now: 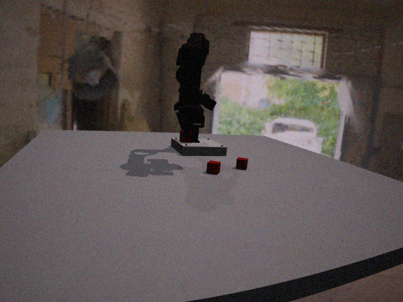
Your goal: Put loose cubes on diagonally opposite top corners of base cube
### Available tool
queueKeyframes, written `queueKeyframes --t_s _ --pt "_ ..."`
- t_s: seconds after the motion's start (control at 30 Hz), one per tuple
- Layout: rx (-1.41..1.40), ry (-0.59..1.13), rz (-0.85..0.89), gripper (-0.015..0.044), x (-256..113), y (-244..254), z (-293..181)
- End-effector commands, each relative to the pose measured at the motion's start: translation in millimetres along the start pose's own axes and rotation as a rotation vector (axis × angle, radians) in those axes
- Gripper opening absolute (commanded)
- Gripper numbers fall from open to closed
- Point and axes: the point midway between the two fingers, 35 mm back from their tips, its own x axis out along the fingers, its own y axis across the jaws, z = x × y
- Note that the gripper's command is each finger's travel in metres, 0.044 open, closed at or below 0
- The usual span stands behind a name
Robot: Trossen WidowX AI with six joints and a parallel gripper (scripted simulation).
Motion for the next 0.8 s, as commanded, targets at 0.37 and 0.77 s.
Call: queueKeyframes --t_s 0.37,0.77 --pt "0.074 0.021 -0.012 0.0105 -28 0 4" --pt "0.420 0.017 -0.016 0.0105 -23 -8 22"
